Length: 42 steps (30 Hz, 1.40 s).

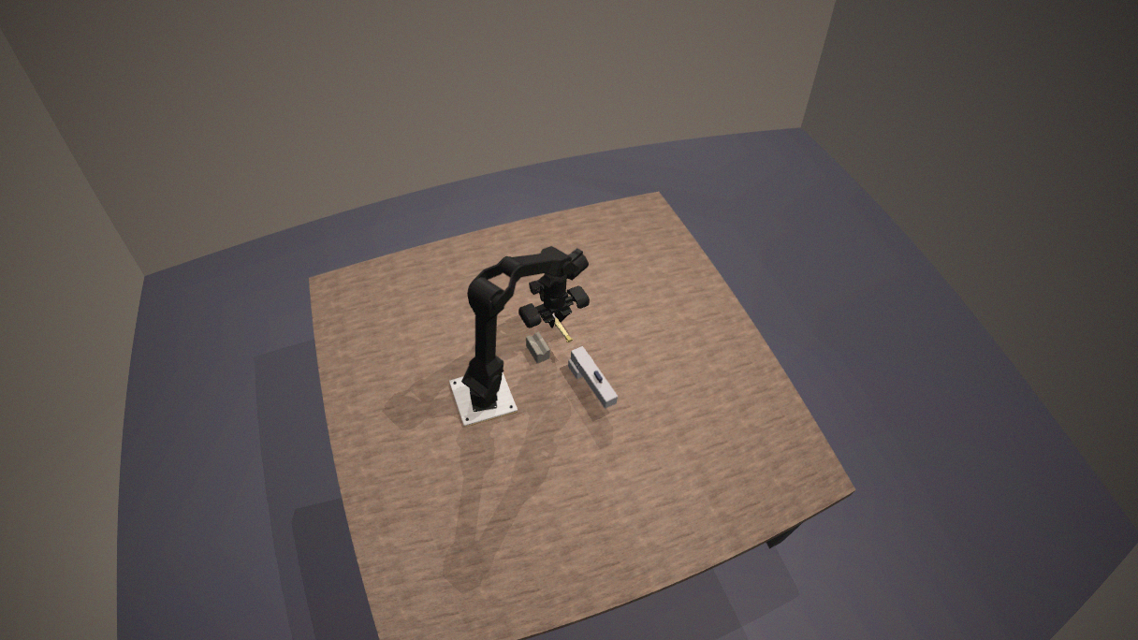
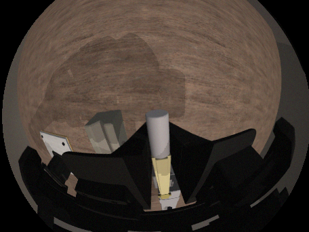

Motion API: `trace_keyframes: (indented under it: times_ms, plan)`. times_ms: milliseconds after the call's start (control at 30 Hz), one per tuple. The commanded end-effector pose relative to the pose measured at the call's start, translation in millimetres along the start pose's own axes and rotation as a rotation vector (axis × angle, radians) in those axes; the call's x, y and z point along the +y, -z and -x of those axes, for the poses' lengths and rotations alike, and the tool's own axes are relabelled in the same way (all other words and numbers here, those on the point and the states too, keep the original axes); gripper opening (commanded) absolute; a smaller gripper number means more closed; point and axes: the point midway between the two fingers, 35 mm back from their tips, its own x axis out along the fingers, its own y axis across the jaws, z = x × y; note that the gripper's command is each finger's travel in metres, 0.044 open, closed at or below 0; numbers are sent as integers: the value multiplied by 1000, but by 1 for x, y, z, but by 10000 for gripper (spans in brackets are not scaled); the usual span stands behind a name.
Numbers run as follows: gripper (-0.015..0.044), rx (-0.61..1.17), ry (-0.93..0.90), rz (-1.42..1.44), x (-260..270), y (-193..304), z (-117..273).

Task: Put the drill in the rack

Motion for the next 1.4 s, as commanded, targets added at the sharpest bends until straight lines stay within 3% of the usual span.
trace_keyframes:
  times_ms: [0,1367]
  plan:
    - [0,-3,6,3,-2,-1,3]
    - [0,-4,6,3,-4,-2,10]
